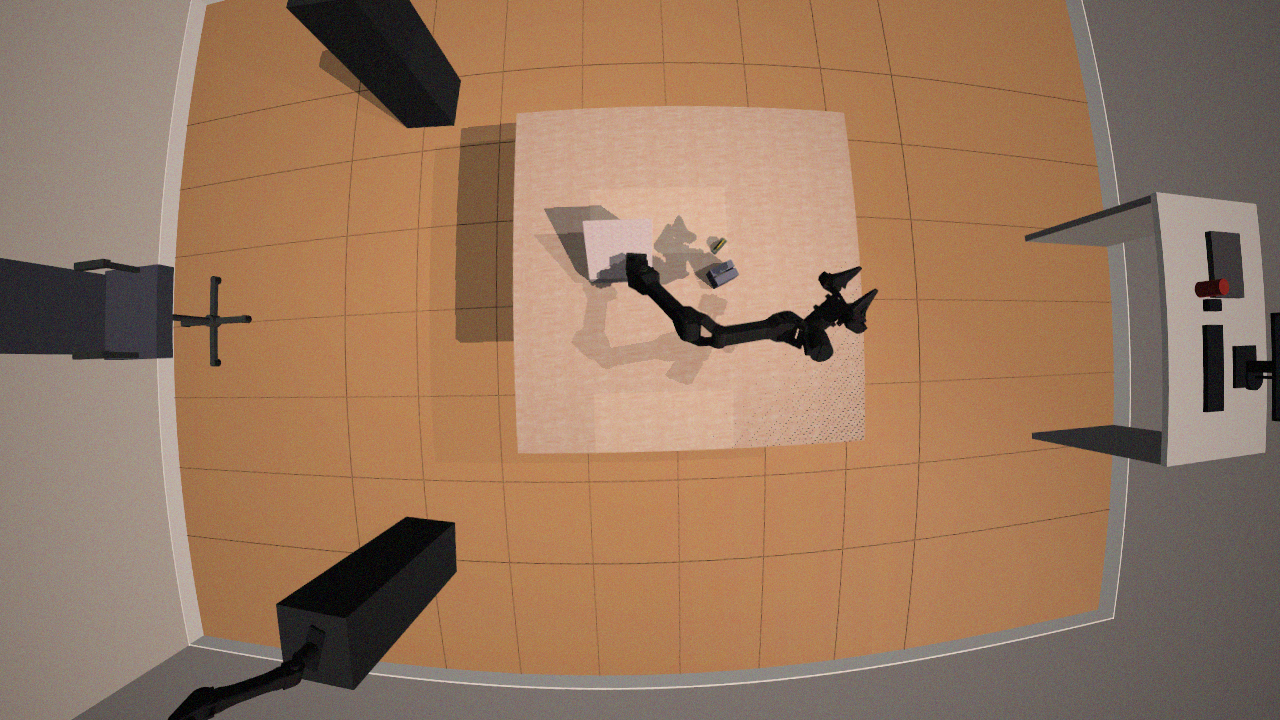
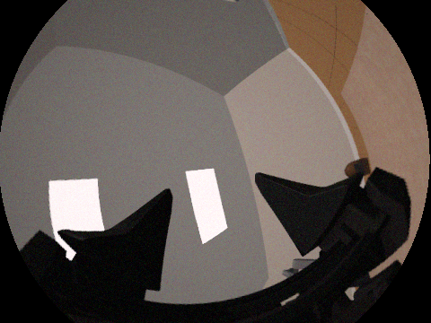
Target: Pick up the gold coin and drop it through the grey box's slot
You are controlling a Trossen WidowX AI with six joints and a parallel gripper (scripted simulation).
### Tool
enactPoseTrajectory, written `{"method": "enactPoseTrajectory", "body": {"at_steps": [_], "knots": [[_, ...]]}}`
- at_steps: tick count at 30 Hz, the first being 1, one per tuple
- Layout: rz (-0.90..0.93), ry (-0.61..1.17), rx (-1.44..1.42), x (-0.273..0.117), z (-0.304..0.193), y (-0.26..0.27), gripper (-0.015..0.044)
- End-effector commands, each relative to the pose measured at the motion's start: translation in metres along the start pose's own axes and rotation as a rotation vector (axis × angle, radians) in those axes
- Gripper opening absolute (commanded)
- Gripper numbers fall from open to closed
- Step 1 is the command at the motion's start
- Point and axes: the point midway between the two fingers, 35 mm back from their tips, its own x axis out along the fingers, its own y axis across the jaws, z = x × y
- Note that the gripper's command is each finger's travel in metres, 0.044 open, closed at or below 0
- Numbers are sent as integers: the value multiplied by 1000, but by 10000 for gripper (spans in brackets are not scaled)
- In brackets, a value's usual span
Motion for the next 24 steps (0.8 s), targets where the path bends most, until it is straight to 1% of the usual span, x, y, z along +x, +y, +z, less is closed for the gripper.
{"method": "enactPoseTrajectory", "body": {"at_steps": [1, 4, 9, 13, 17, 21, 24], "knots": [[-4, -6, 0, 1, 1, -2, 374], [-76, -81, -7, 13, 10, -38, 295], [-283, -202, -51, 29, 19, -117, 164], [-493, -252, -112, 30, 15, -184, 161], [-748, -253, -200, 19, 2, -253, 161], [-1026, -191, -314, -5, -20, -316, 161], [-1246, -96, -418, -29, -40, -357, 161]]}}
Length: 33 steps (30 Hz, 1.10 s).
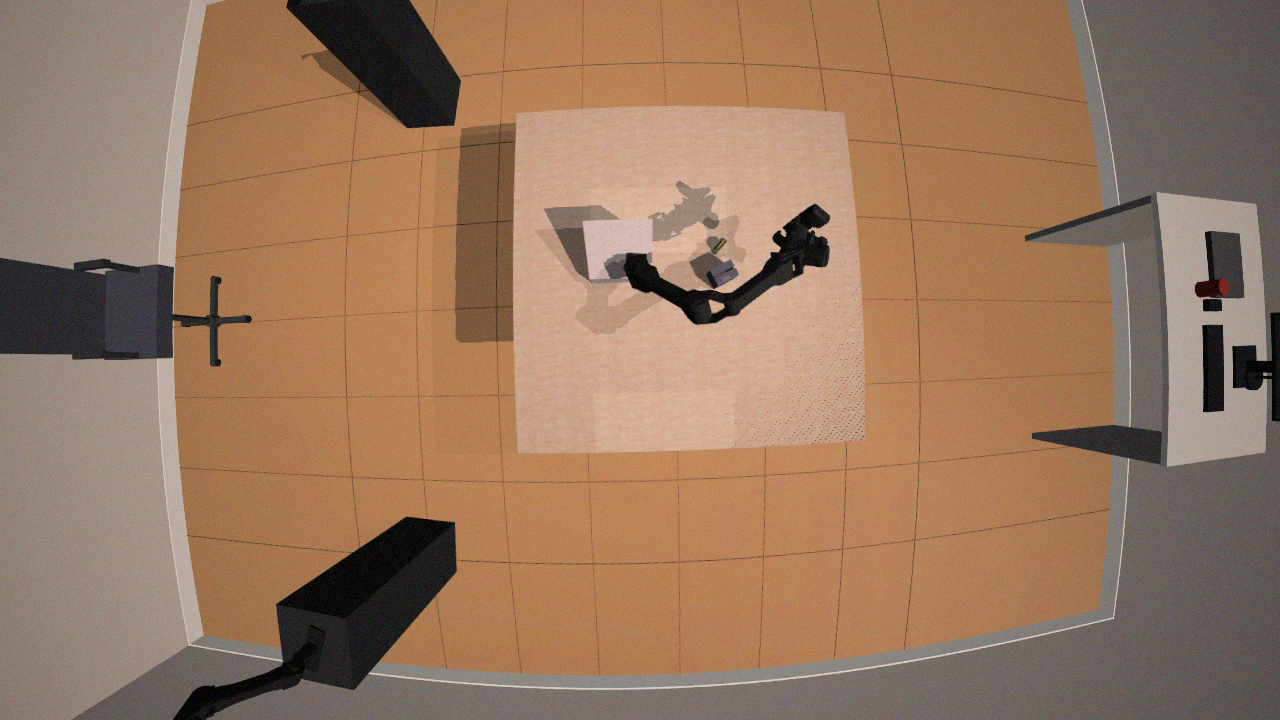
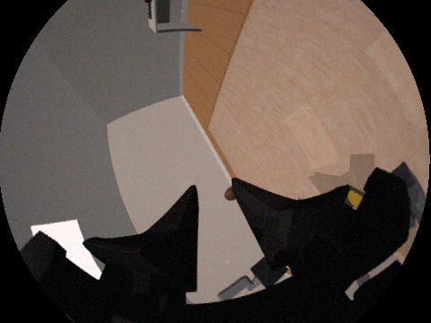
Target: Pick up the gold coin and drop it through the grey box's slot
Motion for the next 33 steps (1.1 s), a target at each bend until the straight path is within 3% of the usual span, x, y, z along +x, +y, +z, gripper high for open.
{"method": "enactPoseTrajectory", "body": {"at_steps": [1, 7, 15, 25, 33], "knots": [[-260, 79, -207, 19, -43, -52, 161], [-638, 275, -613, 13, -100, -124, 161], [-1113, 745, -1316, -44, -143, -198, 161], [-1123, 757, -1332, -48, -134, -198, 161], [-1124, 757, -1332, -36, -127, -231, 161]]}}
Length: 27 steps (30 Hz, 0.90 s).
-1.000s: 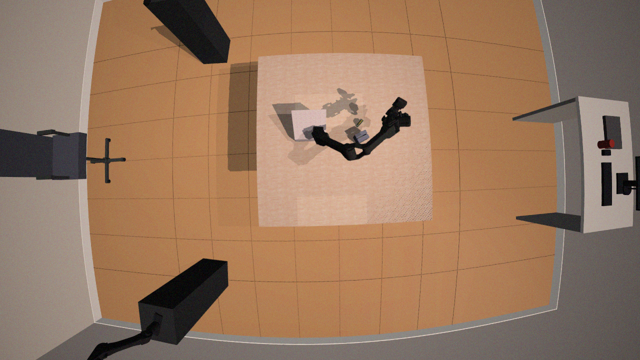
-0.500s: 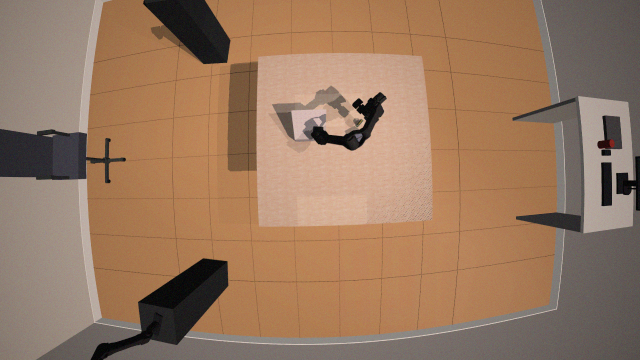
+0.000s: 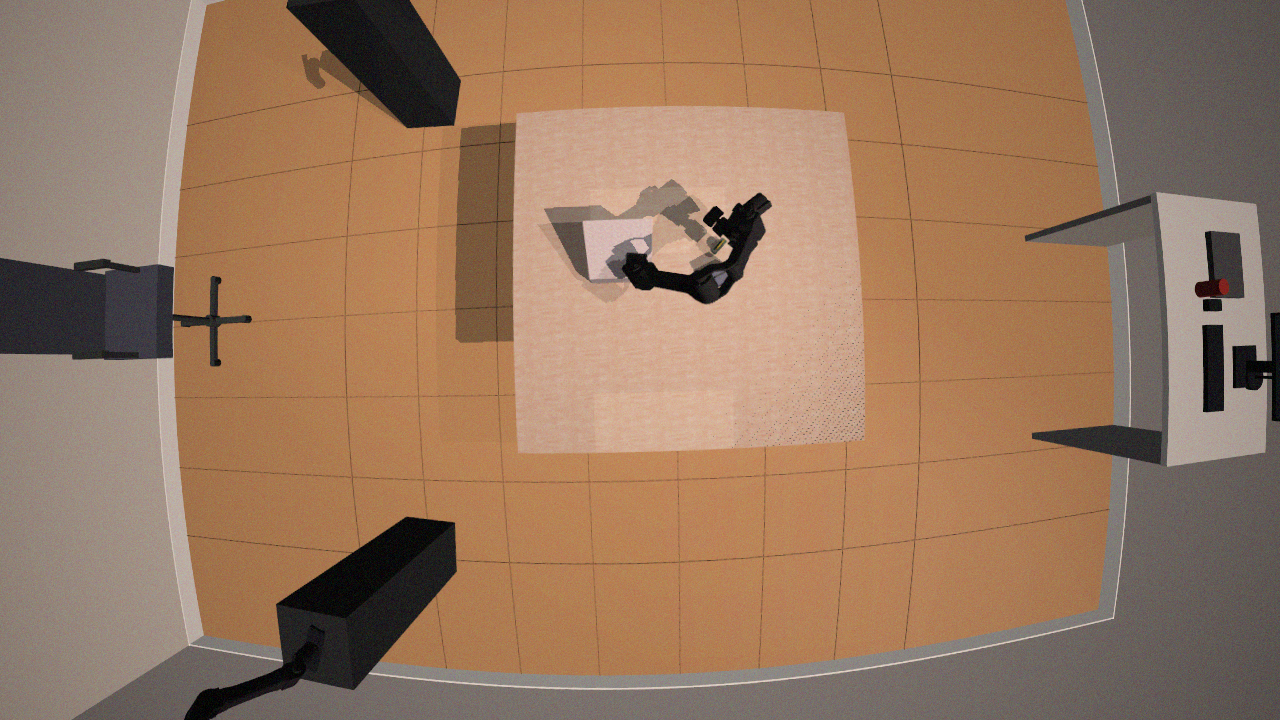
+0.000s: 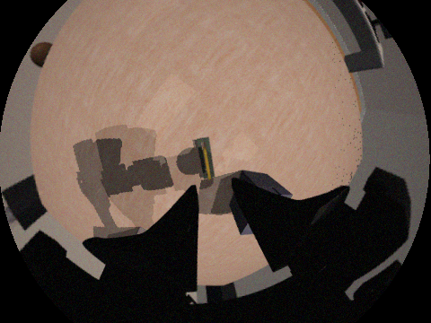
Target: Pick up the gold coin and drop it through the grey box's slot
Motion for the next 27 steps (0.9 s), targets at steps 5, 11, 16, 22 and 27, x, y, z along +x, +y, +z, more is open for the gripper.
{"method": "enactPoseTrajectory", "body": {"at_steps": [5, 11, 16, 22, 27], "knots": [[-5, 5, -13, 22, 0, 2, 161], [-5, 5, -13, 26, 0, 2, 161], [-5, 5, -13, 35, 0, 2, 161], [-5, 5, -13, 44, 1, 2, 161], [-5, 5, -13, 52, 0, 2, 161]]}}
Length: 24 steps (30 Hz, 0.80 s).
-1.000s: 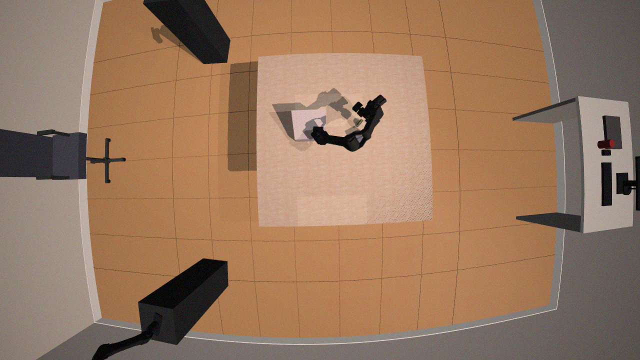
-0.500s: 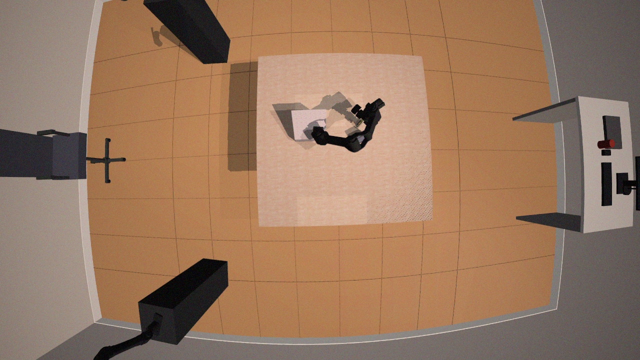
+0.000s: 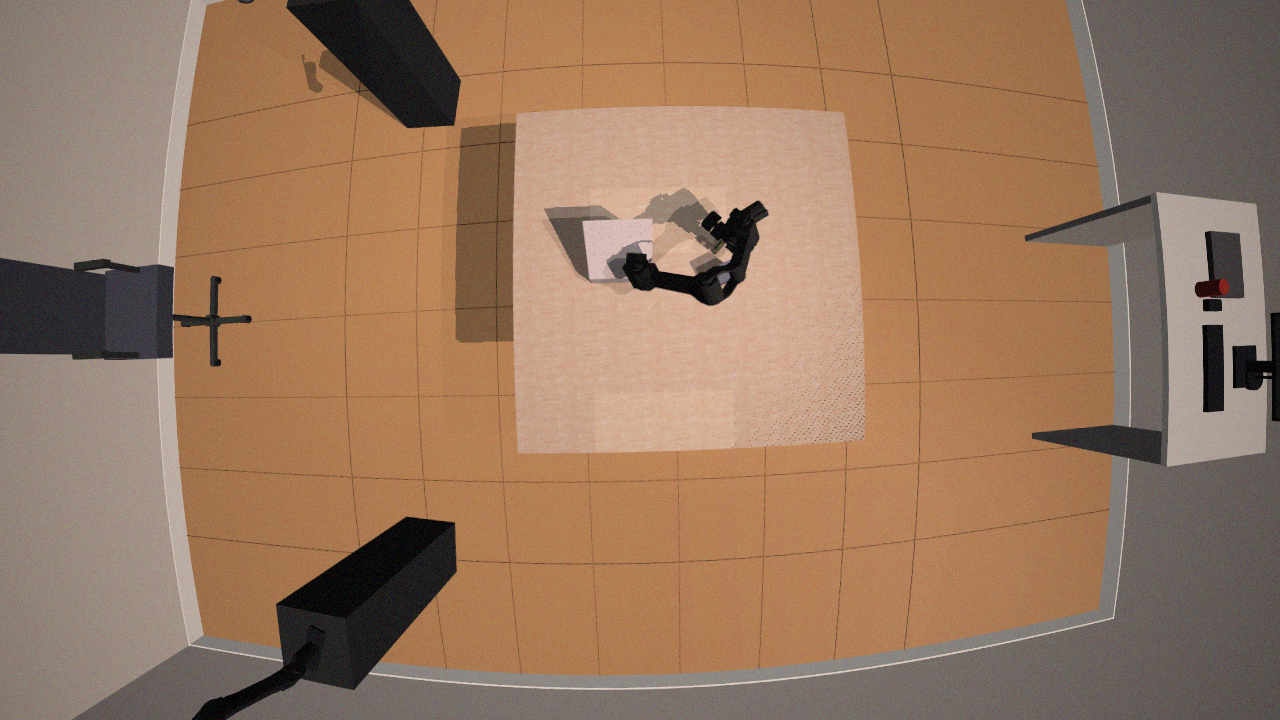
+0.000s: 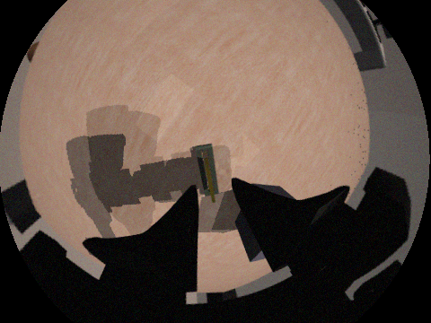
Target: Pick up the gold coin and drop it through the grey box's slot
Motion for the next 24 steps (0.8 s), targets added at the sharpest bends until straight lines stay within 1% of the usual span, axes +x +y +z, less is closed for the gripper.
{"method": "enactPoseTrajectory", "body": {"at_steps": [1, 17, 23, 24], "knots": [[0, 11, -13, 10, -1, 2, 161], [-2, 13, -13, 32, -4, 3, 161], [-2, 13, -13, 32, -4, 3, 3], [-2, 13, -13, 32, -4, 3, 0]]}}
